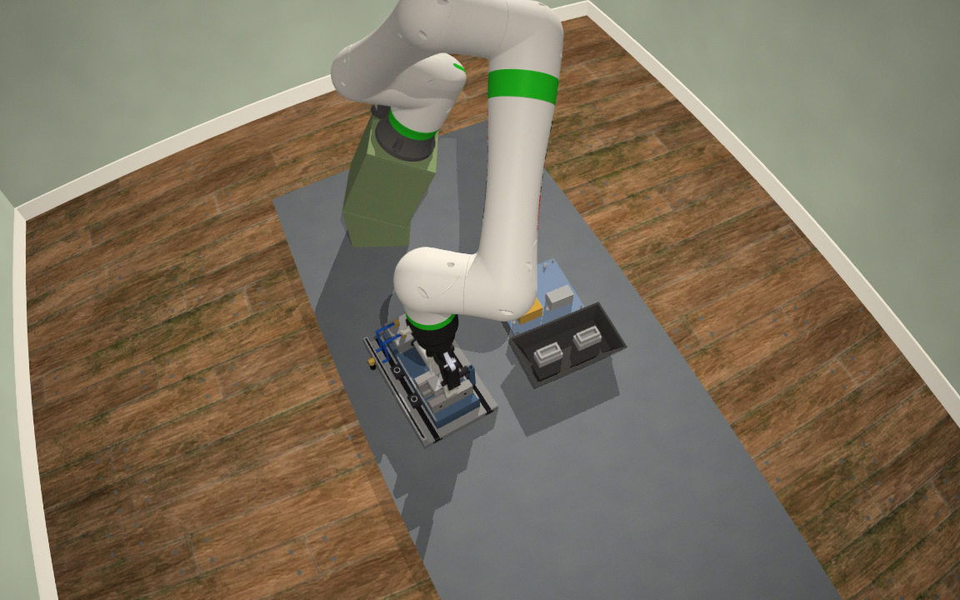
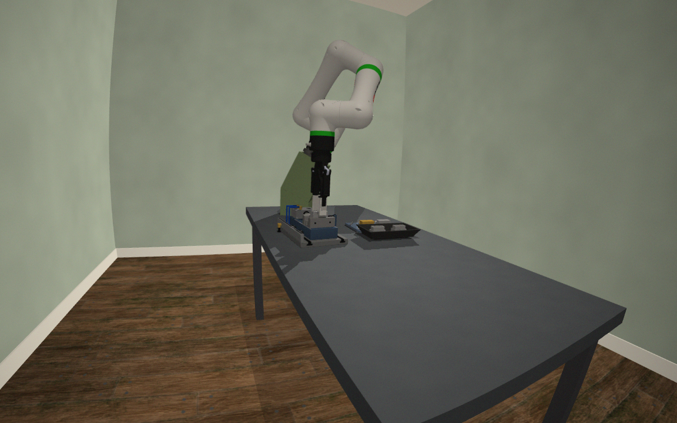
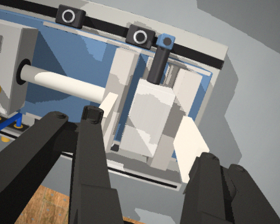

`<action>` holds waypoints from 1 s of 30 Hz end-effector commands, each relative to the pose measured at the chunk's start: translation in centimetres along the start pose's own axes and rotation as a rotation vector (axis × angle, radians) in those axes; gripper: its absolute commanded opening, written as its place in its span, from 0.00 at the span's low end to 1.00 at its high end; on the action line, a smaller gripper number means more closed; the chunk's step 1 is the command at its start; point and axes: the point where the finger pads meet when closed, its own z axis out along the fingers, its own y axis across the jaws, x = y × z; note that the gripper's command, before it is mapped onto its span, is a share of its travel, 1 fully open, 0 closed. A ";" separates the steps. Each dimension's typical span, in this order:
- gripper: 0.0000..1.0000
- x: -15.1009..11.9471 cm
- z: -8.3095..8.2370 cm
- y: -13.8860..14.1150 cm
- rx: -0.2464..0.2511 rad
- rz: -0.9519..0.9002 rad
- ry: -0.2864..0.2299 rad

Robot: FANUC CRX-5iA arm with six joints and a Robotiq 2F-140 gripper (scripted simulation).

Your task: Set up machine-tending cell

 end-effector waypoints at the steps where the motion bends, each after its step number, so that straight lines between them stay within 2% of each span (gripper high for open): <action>1: 0.40 0.0 0.0 0.0 0.000 0.000 0.000; 18: 0.40 0.0 -0.7 0.0 0.000 0.000 0.000; 30: 0.40 0.0 -3.9 0.0 0.000 0.000 0.000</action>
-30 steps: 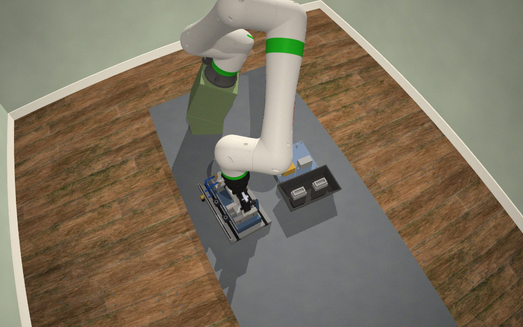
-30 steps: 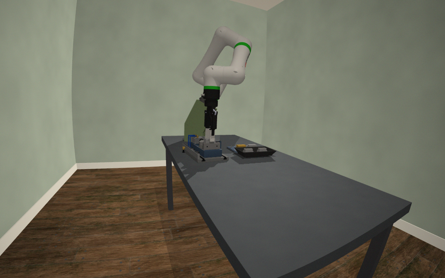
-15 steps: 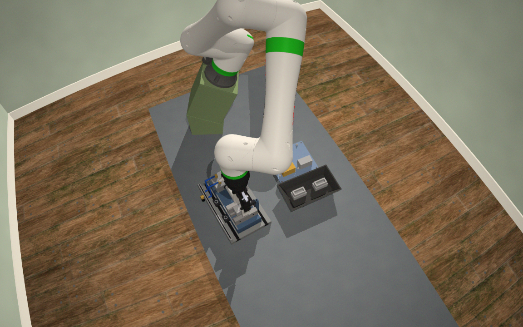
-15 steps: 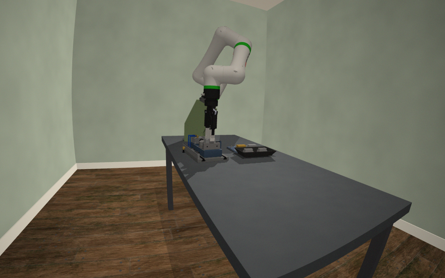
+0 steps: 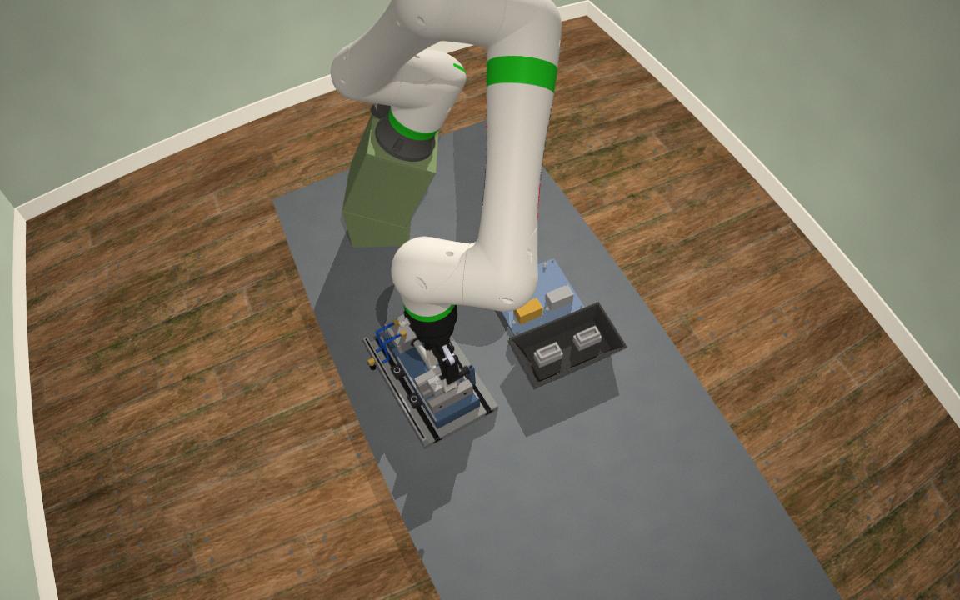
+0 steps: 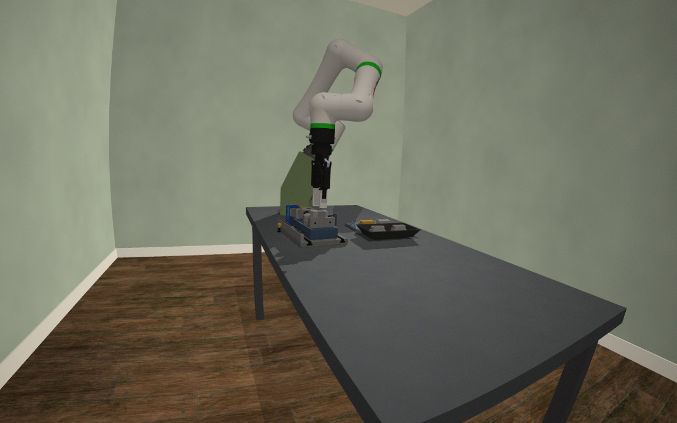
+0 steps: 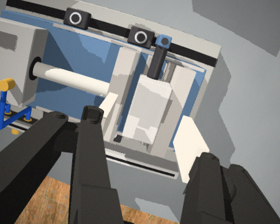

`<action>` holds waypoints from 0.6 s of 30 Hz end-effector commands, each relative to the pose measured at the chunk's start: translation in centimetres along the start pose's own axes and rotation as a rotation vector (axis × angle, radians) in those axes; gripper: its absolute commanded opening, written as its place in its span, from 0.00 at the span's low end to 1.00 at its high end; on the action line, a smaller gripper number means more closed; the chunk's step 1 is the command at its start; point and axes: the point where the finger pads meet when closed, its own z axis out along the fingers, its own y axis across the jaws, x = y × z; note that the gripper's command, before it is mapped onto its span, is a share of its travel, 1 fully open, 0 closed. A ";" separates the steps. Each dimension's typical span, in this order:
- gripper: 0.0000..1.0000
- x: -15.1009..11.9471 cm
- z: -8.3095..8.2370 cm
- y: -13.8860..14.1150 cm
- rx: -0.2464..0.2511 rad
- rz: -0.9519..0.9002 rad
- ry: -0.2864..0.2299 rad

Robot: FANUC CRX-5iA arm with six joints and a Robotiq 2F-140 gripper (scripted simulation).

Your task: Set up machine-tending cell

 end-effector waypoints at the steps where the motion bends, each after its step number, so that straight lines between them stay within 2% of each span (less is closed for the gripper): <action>1: 0.40 0.0 -1.5 0.0 0.000 0.000 0.000; 13: 0.40 0.0 -4.3 0.0 0.000 0.000 0.000; 18: 0.40 0.0 -4.9 0.0 0.000 0.000 0.000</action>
